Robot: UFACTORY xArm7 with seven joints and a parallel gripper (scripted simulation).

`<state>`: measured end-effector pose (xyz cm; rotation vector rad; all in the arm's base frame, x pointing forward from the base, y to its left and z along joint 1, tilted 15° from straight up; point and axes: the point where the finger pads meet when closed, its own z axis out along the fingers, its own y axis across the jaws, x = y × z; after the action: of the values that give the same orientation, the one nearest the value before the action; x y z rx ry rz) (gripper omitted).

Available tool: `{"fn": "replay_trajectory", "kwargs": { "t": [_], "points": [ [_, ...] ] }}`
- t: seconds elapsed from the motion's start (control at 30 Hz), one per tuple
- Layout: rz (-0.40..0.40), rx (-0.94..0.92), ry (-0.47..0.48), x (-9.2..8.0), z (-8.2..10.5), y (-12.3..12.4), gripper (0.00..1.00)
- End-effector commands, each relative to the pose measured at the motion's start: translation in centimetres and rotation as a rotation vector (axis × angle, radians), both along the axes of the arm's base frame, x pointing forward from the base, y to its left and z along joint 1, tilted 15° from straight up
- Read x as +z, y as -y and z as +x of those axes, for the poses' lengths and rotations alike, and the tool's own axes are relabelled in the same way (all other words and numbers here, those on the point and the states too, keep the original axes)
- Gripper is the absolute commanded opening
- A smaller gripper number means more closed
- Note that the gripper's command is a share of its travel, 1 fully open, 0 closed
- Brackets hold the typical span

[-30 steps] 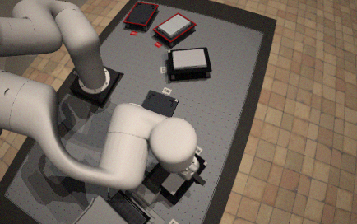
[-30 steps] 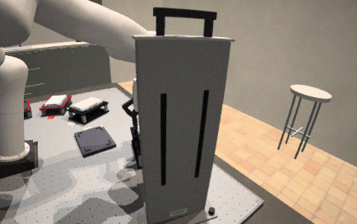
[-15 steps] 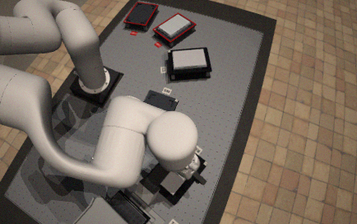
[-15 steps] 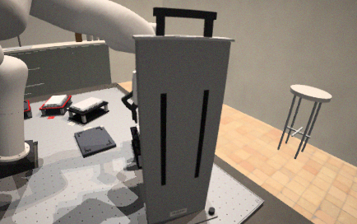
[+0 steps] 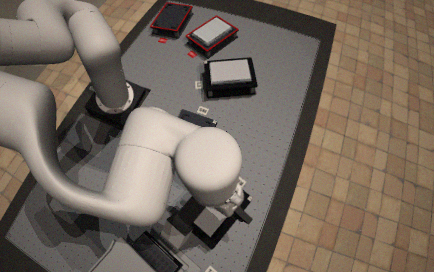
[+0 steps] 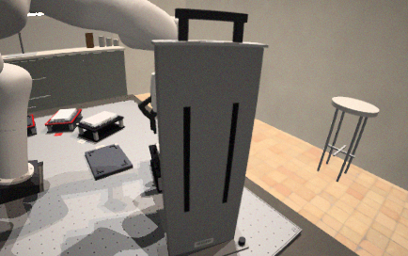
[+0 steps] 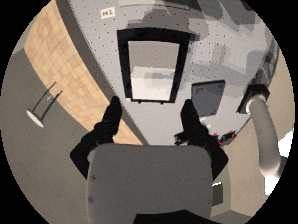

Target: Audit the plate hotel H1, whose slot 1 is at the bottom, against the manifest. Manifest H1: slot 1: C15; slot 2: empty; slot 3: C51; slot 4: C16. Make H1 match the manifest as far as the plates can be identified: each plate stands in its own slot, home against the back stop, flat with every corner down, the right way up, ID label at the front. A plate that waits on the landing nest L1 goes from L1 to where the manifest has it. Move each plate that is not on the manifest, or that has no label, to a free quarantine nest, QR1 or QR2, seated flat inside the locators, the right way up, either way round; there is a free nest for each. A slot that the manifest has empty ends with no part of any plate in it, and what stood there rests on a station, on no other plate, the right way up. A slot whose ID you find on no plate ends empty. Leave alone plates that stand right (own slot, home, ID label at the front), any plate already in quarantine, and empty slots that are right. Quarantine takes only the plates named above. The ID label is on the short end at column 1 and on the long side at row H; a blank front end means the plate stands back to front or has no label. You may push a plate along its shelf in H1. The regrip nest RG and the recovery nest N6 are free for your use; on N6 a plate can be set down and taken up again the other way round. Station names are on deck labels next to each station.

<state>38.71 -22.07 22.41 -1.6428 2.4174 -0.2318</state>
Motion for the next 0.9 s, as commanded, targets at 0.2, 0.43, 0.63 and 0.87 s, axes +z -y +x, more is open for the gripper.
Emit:
{"fn": "replay_trajectory", "kwargs": {
  "t": [0.2, 0.43, 0.63, 0.87],
  "points": [
    [-0.002, 0.000, 0.003, 1.03, -0.18, 0.02, 1.00],
    [-0.002, 0.000, 0.003, 1.04, -0.18, 0.02, 1.00],
    [-0.001, 0.000, 0.003, 1.03, -0.19, 0.02, 1.00],
    [-0.002, 0.000, 0.003, 1.03, -0.19, 0.02, 1.00]
  ]
}}
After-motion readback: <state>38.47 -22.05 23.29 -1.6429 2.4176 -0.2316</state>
